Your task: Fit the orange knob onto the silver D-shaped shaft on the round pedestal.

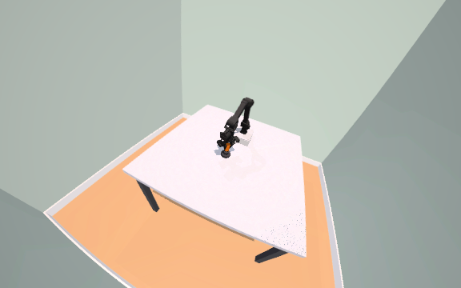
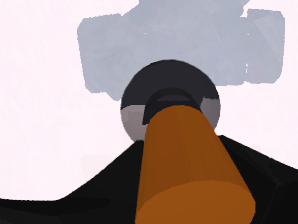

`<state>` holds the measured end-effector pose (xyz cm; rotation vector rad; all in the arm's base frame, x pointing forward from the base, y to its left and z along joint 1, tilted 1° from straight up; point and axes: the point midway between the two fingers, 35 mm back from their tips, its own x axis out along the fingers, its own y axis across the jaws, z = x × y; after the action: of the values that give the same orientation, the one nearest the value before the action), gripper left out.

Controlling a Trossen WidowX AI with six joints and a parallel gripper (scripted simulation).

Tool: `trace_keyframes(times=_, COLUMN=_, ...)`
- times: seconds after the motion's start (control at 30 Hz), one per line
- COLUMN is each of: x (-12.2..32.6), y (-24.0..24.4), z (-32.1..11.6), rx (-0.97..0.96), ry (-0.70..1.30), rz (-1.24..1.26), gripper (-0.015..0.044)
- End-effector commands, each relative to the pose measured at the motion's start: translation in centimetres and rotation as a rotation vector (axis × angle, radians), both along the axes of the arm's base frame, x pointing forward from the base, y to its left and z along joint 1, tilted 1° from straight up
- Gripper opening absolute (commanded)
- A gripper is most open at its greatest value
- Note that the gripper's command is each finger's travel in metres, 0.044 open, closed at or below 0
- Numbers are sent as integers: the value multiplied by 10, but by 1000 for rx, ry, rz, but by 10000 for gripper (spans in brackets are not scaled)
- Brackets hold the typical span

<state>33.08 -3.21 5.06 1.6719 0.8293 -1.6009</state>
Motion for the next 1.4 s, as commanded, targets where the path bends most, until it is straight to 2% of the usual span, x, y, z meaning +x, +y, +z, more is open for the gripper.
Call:
trace_keyframes(times=0.0, x=1, y=0, z=0, rx=3, ry=-3, rz=-4, gripper=0)
trace_keyframes(times=0.77, x=2, y=0, z=-2, rx=0, ry=-3, rz=52, gripper=0)
trace_keyframes(times=1.37, x=2, y=0, z=-2, rx=4, ry=-3, rz=-26, gripper=0)
